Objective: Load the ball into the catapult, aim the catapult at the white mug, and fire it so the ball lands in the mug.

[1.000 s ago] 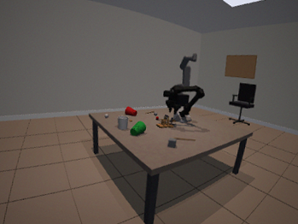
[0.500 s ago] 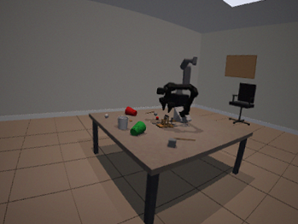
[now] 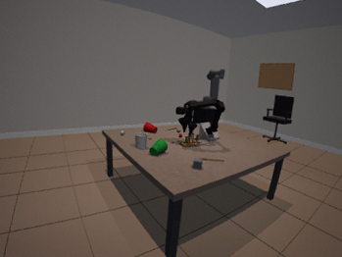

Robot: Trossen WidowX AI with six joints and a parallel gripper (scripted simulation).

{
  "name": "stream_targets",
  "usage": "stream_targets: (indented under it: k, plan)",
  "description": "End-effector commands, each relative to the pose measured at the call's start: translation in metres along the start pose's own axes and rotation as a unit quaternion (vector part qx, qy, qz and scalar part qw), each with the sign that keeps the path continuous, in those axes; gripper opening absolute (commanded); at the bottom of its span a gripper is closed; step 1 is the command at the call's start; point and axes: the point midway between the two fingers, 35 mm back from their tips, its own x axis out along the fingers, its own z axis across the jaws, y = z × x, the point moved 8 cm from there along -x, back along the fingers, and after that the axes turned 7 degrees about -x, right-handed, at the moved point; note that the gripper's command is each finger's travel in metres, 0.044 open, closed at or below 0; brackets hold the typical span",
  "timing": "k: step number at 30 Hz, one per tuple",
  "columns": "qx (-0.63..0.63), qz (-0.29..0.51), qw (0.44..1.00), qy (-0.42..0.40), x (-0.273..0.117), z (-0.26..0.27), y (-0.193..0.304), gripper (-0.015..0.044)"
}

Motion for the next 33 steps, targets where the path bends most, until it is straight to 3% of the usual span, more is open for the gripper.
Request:
stream_targets:
  k: [1, 33]
  plan:
    - [0.002, 0.0, 1.0, -0.003, 0.016, 0.0, 0.0, 0.044]
    - [0.002, 0.0, 1.0, -0.004, 0.063, 0.0, 0.0, 0.044]
